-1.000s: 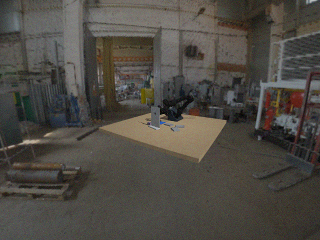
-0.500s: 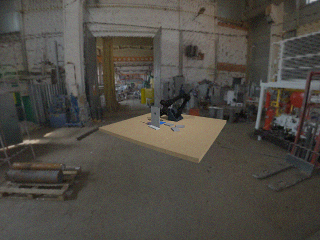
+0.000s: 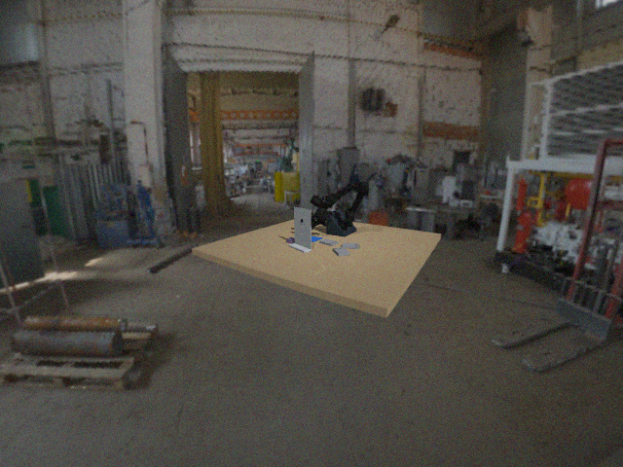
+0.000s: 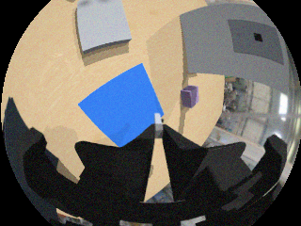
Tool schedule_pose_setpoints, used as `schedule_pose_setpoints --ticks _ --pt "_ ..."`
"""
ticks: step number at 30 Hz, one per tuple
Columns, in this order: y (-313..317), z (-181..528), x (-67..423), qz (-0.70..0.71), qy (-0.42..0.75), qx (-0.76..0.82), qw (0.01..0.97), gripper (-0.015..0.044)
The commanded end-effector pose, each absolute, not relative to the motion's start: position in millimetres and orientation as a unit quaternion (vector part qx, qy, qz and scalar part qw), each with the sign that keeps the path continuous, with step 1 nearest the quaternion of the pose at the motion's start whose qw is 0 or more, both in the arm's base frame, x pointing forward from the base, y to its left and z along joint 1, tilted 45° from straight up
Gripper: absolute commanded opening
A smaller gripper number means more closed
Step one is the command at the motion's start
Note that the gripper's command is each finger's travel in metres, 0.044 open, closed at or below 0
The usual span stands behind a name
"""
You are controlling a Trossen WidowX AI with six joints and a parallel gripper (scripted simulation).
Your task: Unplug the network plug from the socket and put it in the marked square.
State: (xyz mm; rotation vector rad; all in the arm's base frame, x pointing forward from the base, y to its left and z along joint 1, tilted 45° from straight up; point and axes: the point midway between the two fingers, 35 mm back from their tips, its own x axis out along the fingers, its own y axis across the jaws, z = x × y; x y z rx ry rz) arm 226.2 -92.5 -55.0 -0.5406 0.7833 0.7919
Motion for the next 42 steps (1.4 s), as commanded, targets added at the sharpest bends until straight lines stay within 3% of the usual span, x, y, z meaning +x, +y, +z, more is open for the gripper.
schedule_pose_setpoints --ticks 1,42 --pt "-86 -61 225 0.373 0.367 -0.249 0.815 0.0" --pt "-54 -91 221 0.373 0.366 -0.248 0.816 0.0"
